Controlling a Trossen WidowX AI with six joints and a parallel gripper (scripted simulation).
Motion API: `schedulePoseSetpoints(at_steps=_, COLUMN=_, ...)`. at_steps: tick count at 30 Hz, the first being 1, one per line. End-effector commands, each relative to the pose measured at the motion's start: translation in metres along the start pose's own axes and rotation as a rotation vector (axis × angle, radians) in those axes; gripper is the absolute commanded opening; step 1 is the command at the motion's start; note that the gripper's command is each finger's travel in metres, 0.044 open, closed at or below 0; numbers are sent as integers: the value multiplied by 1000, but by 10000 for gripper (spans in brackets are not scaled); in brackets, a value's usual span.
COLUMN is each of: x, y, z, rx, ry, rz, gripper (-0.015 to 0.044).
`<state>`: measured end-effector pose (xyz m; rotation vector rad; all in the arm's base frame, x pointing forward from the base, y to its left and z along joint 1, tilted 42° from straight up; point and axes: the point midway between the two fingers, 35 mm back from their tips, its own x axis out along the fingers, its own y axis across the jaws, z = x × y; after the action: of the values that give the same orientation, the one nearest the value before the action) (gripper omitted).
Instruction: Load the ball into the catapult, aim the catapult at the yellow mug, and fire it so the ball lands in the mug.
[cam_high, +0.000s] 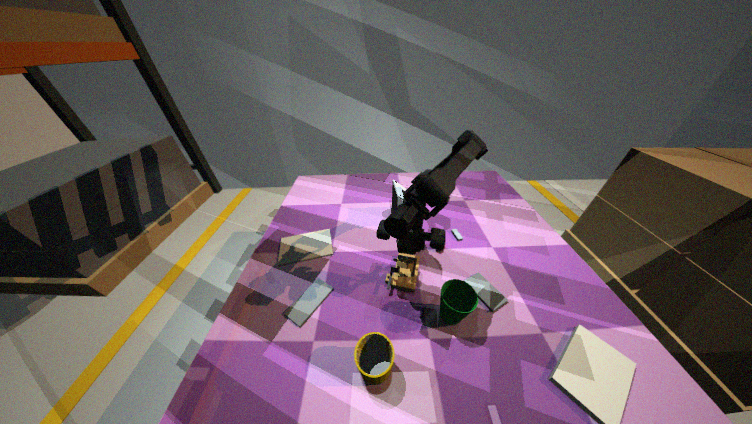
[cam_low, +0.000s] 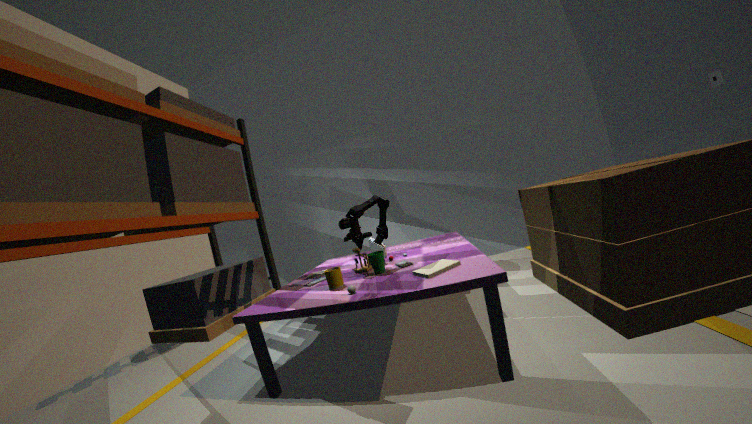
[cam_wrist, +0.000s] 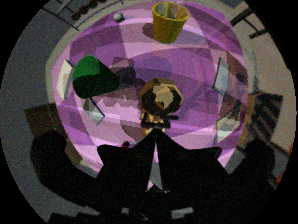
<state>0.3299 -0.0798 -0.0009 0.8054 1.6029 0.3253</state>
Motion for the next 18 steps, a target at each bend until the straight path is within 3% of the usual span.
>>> schedulePoseSetpoints(at_steps=1, x=6, y=-1, z=4, rx=5, ry=2, rz=5, gripper=0)
schedulePoseSetpoints(at_steps=18, x=29, y=-1, z=20, rx=5, ry=1, rz=5, gripper=0)
